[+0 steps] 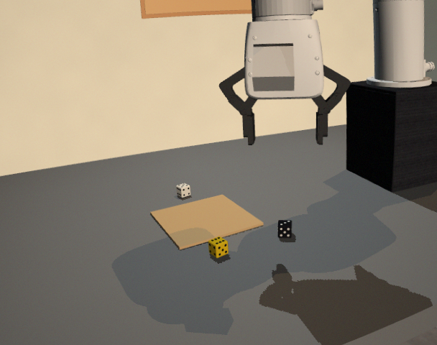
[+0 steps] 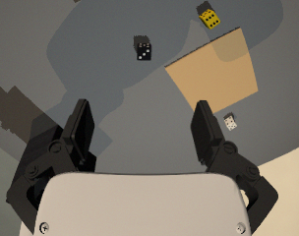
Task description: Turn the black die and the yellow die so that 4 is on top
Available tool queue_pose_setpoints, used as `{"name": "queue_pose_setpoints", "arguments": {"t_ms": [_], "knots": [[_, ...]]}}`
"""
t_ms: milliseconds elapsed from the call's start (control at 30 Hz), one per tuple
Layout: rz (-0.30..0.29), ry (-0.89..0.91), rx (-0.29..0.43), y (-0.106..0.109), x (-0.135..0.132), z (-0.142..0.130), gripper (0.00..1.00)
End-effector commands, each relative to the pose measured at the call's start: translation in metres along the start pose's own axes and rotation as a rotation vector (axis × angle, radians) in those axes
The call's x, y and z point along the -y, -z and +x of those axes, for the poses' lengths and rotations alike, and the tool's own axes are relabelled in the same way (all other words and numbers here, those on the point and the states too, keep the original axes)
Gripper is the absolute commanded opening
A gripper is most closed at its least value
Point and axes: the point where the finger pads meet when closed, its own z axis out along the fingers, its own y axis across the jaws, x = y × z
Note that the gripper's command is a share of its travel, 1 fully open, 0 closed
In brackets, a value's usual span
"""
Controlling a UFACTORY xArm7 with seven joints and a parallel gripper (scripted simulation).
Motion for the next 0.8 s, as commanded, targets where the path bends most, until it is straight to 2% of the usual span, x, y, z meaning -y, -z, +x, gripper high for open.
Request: {"name": "queue_pose_setpoints", "arguments": {"t_ms": [0, 233, 333, 433, 467, 767], "knots": [[-0.002, 0.000, -0.002, 0.001, -0.001, 0.001, 1.00], [-0.003, 0.033, -0.001, 0.000, -0.001, 0.001, 1.00], [-0.005, 0.200, 0.002, -0.005, -0.001, 0.002, 1.00], [-0.005, 0.202, 0.002, -0.006, -0.001, 0.002, 1.00], [-0.007, 0.295, 0.004, -0.008, -0.001, 0.002, 1.00], [-0.008, 0.595, 0.008, -0.018, -0.001, 0.003, 1.00]]}}
